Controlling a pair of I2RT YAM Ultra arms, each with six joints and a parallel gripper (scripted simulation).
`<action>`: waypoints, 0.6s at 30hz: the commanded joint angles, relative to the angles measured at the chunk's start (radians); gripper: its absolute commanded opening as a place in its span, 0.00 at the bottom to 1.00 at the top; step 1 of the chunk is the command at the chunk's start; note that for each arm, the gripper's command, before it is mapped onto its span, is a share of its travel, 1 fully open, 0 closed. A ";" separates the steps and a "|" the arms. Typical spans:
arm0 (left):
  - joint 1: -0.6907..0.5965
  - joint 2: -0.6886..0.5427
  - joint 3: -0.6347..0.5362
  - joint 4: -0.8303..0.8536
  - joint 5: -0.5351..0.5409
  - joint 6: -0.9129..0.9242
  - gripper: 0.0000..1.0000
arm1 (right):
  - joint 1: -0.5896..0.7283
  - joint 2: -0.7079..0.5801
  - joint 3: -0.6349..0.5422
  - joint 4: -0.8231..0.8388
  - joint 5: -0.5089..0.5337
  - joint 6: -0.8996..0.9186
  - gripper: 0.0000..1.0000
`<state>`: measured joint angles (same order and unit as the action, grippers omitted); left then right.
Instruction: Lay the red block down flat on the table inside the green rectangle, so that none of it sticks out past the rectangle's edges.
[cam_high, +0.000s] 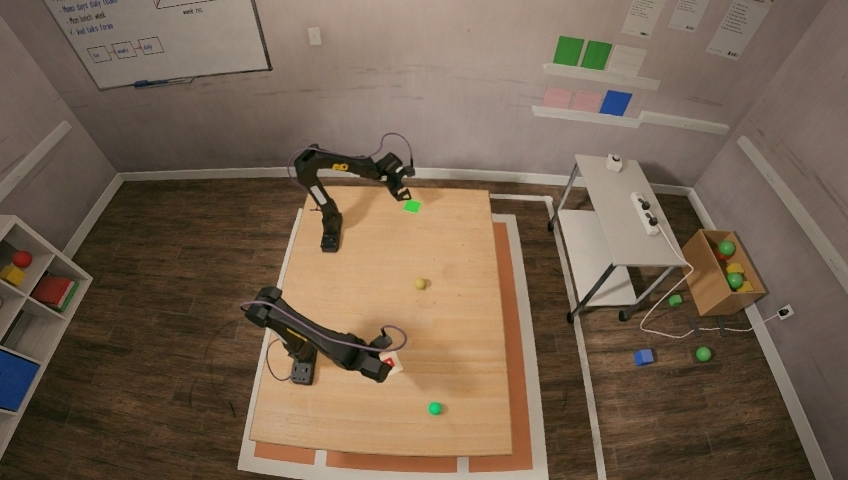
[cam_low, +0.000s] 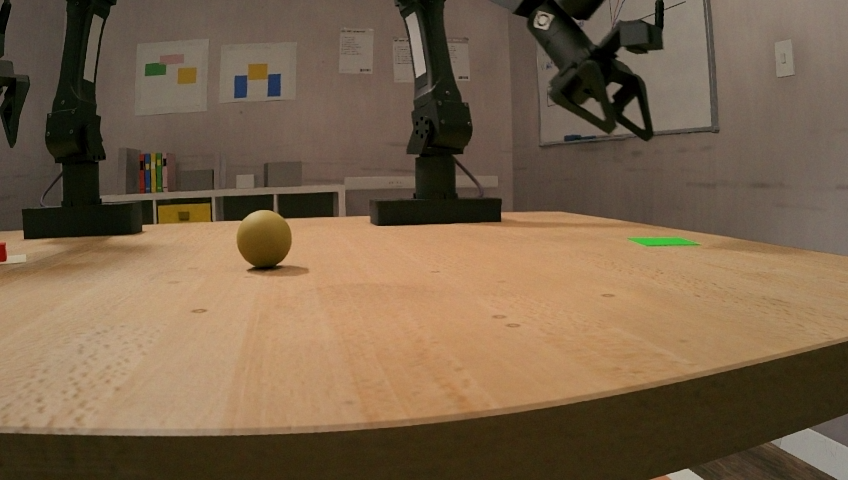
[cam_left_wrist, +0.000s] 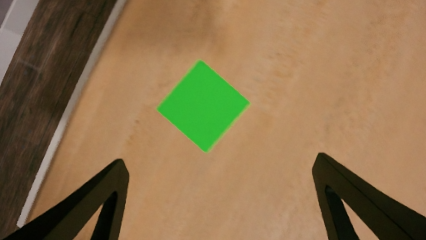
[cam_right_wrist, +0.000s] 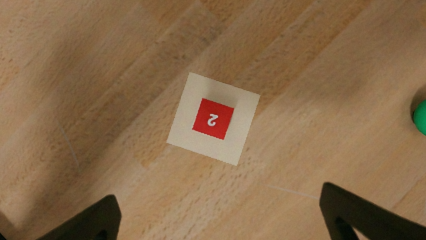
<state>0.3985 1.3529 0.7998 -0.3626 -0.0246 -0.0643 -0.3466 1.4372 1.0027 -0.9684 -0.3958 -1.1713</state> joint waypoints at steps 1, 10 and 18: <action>0.032 0.028 0.042 0.041 0.027 0.016 1.00 | -0.001 -0.030 -0.013 0.016 -0.004 -0.005 1.00; 0.034 0.038 0.047 0.026 0.019 0.011 1.00 | -0.001 -0.030 -0.013 0.016 -0.004 -0.005 1.00; 0.003 0.023 0.029 0.073 0.028 0.012 1.00 | 0.050 0.038 0.015 0.060 0.112 0.203 0.55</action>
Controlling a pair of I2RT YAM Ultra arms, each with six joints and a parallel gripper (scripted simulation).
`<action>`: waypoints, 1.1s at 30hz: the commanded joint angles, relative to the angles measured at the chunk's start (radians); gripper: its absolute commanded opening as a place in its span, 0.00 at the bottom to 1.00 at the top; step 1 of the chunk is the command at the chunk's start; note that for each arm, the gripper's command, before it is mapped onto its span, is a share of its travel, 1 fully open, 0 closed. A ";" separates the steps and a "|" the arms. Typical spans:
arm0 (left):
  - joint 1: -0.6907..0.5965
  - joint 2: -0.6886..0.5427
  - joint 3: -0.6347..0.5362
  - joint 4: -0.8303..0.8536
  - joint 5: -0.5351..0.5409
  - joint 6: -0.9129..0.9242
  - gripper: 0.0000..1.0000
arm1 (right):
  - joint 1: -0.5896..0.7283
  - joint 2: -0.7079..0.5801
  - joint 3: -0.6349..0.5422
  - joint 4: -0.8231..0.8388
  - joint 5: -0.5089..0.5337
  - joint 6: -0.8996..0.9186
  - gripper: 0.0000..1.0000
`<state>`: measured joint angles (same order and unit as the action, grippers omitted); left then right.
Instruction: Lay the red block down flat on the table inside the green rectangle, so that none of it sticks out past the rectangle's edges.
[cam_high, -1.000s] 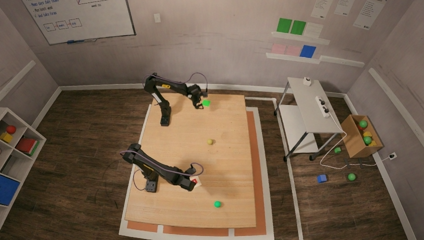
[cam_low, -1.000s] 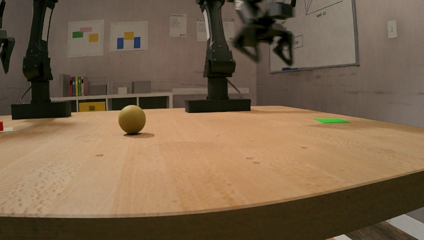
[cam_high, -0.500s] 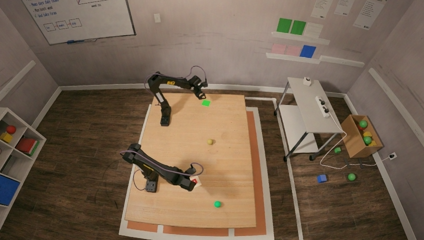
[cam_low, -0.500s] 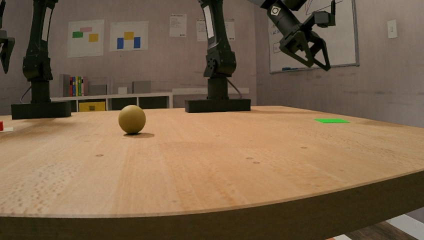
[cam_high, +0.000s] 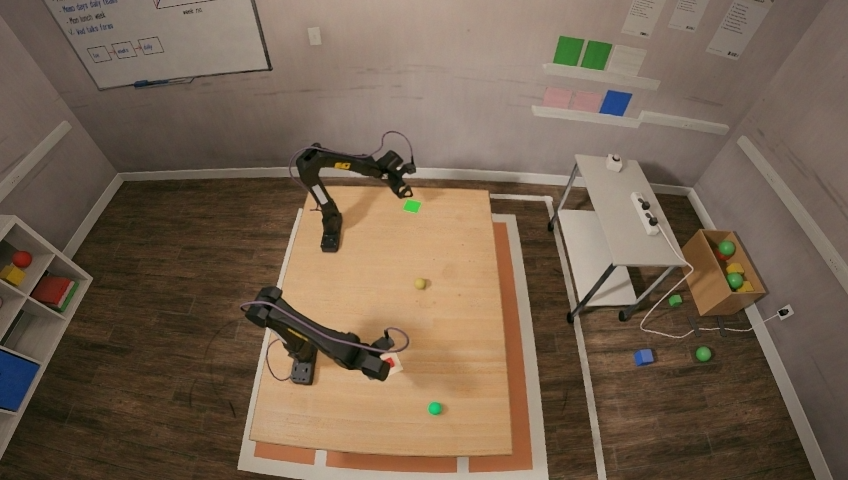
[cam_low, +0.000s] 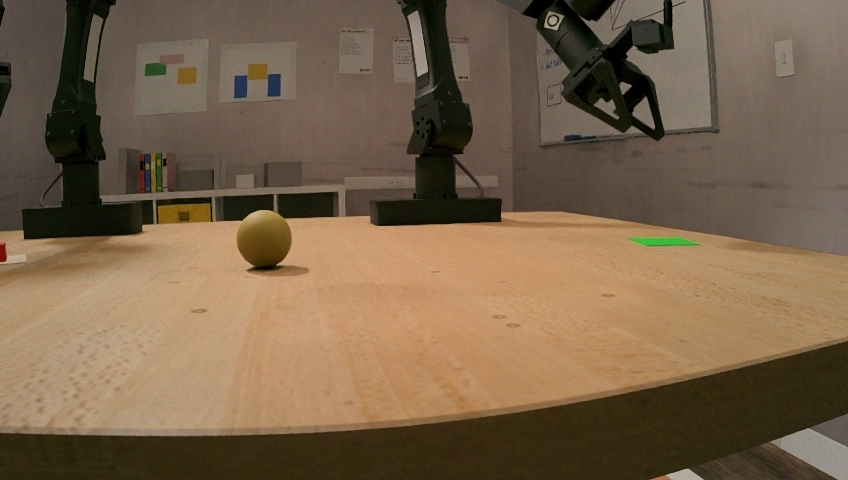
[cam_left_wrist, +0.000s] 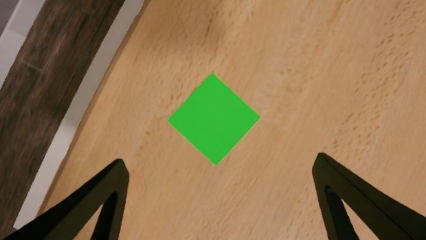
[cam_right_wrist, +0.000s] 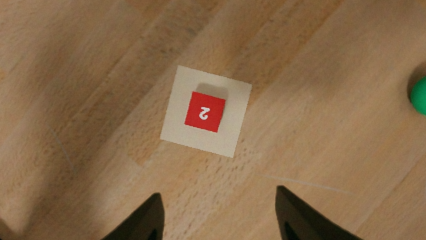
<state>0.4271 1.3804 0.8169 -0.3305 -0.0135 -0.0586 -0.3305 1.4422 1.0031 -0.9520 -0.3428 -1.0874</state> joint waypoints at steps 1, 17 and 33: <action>-0.049 -0.010 0.002 0.060 0.018 0.007 1.00 | 0.059 0.057 0.015 0.057 0.088 0.173 0.55; -0.706 -0.129 -0.190 0.450 0.020 0.006 1.00 | 0.320 0.335 0.068 0.140 0.335 0.611 0.55; -1.332 -0.197 -0.346 0.777 0.009 0.010 1.00 | 0.347 0.362 0.080 0.136 0.342 0.624 0.55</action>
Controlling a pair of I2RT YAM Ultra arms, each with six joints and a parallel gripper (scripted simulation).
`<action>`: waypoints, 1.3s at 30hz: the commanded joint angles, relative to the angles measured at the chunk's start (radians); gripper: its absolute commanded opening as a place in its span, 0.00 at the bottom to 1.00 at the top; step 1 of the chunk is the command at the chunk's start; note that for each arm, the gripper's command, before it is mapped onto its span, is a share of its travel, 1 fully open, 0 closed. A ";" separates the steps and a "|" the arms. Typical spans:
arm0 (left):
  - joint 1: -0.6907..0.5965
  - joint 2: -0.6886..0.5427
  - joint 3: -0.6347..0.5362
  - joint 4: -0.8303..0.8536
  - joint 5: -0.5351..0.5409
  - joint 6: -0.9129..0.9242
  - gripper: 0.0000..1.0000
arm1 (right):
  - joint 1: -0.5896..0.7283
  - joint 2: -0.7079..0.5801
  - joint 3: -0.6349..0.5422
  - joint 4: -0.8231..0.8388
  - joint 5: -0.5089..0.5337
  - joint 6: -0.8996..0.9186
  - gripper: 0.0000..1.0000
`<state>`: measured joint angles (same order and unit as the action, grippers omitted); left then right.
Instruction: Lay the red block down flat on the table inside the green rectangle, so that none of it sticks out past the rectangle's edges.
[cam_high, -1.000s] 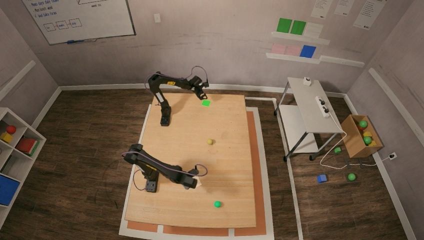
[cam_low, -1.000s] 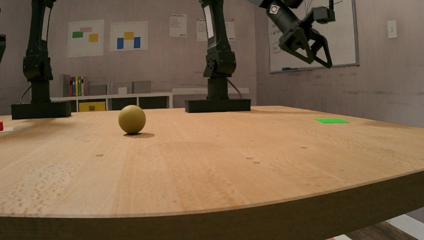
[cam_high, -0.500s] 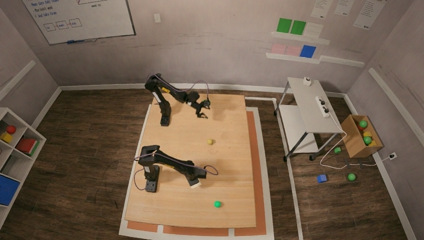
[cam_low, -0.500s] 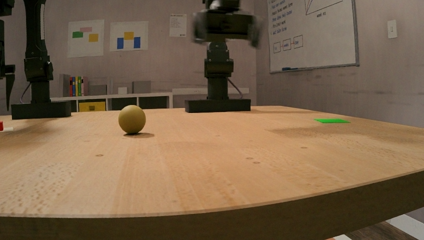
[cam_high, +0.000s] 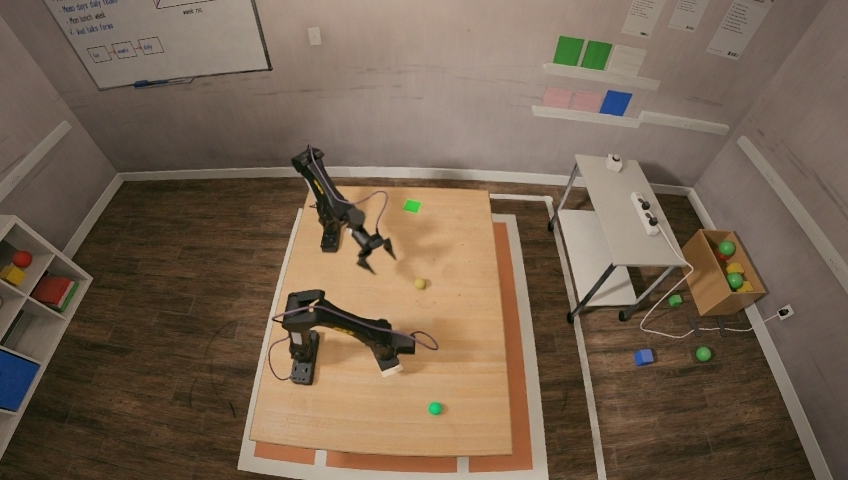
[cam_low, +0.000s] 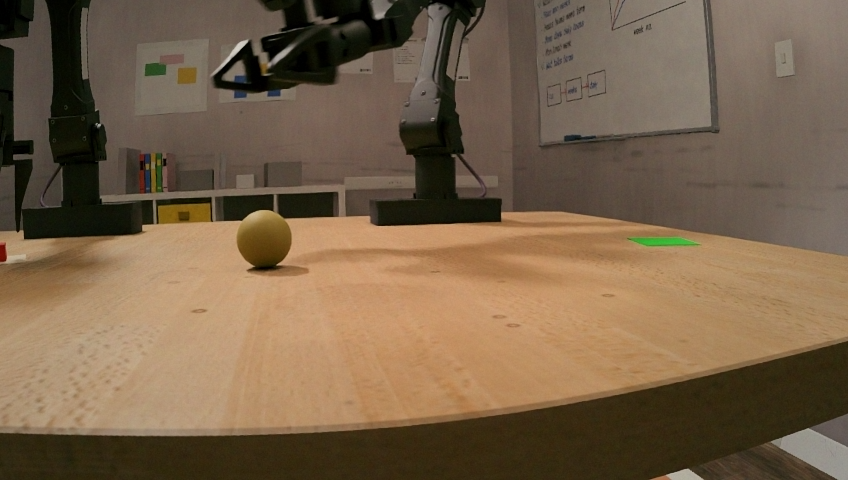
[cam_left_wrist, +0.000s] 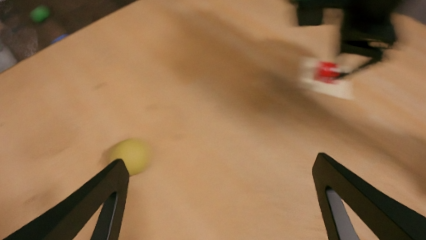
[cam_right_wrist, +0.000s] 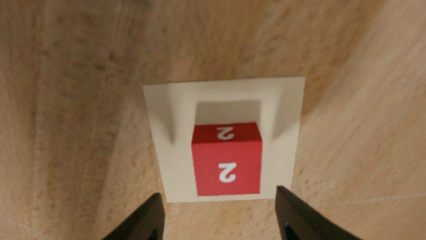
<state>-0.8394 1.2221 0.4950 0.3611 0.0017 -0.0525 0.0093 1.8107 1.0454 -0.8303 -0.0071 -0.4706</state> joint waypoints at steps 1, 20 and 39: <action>-0.106 -0.044 -0.034 0.103 -0.005 0.005 1.00 | 0.007 -0.006 0.037 0.015 0.007 0.007 0.55; -0.310 -0.062 -0.085 0.167 -0.023 0.006 1.00 | 0.002 -0.006 0.027 0.004 0.007 0.007 0.55; -0.305 -0.053 -0.074 0.166 -0.015 0.002 1.00 | 0.001 0.070 0.029 0.080 0.011 0.006 0.55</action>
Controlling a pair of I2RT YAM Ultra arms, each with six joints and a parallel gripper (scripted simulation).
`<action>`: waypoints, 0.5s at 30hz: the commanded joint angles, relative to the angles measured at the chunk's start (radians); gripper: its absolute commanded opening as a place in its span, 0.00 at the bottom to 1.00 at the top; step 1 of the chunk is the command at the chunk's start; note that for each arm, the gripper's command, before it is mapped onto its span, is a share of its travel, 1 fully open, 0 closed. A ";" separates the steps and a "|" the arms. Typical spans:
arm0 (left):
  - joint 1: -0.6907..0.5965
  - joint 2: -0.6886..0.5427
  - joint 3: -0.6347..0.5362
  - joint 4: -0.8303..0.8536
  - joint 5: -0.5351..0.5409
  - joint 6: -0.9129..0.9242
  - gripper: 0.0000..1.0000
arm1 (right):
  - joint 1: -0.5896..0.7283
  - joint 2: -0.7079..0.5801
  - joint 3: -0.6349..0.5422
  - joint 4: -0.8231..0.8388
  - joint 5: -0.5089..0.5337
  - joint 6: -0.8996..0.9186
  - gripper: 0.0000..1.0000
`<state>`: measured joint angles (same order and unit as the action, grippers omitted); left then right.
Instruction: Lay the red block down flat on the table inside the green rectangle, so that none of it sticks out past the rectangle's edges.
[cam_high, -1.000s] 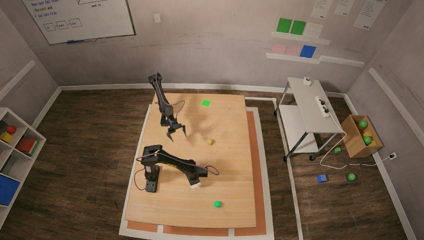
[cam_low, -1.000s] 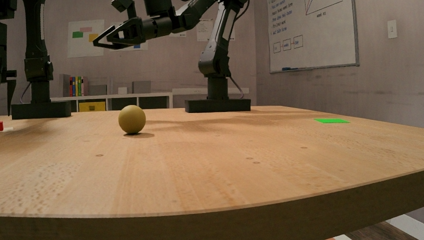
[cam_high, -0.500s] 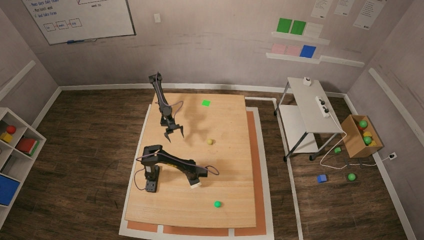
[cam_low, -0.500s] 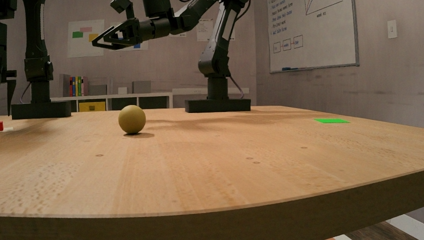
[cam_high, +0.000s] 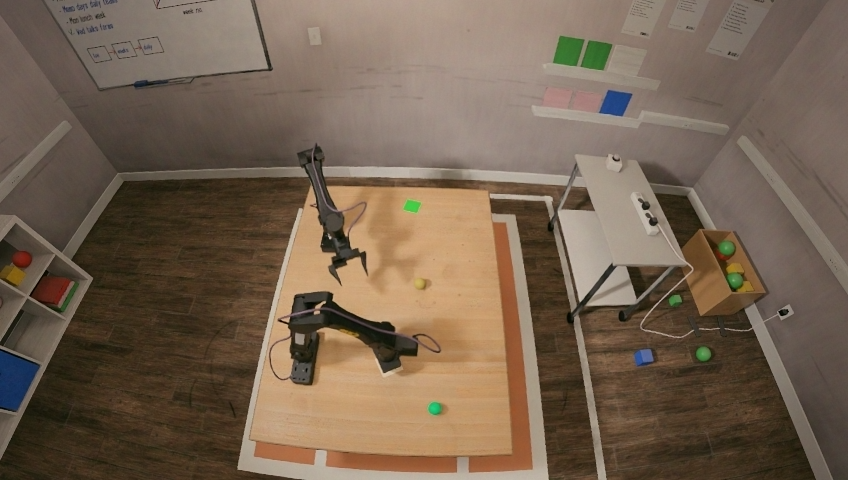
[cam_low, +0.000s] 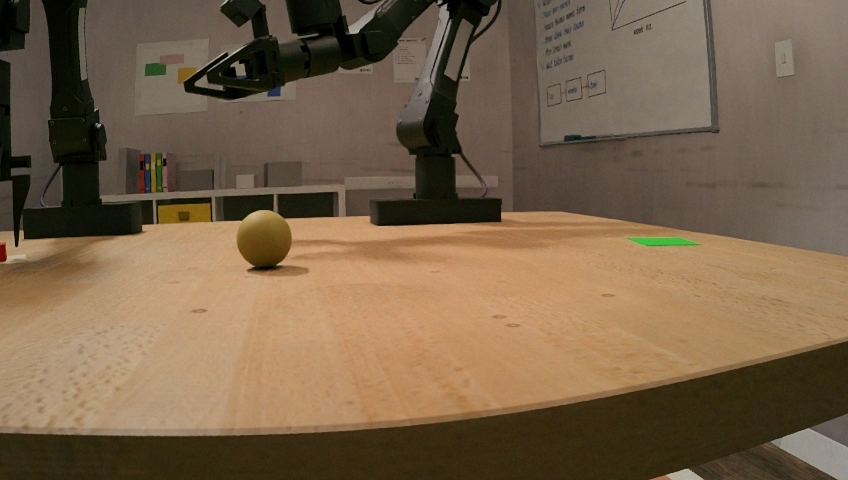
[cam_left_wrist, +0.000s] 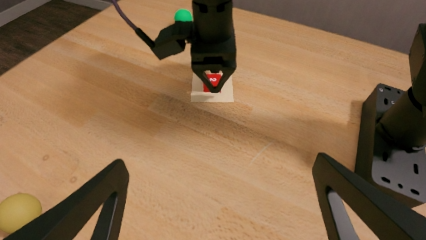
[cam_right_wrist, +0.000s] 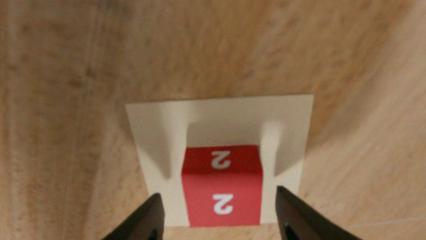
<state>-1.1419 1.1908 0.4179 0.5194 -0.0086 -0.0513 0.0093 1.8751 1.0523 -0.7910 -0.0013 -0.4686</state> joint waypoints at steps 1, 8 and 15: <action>-0.003 -0.022 0.003 0.008 -0.005 0.001 1.00 | 0.001 0.008 0.020 0.047 0.005 0.004 0.55; -0.003 -0.022 0.003 0.008 -0.005 0.001 1.00 | 0.001 0.026 0.007 0.077 0.005 0.004 0.55; -0.003 -0.022 0.003 0.008 -0.005 0.001 1.00 | 0.001 0.025 -0.003 0.089 0.005 0.004 0.55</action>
<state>-1.1419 1.1908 0.4179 0.5194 -0.0086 -0.0513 0.0093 1.9068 1.0523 -0.7277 -0.0013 -0.4686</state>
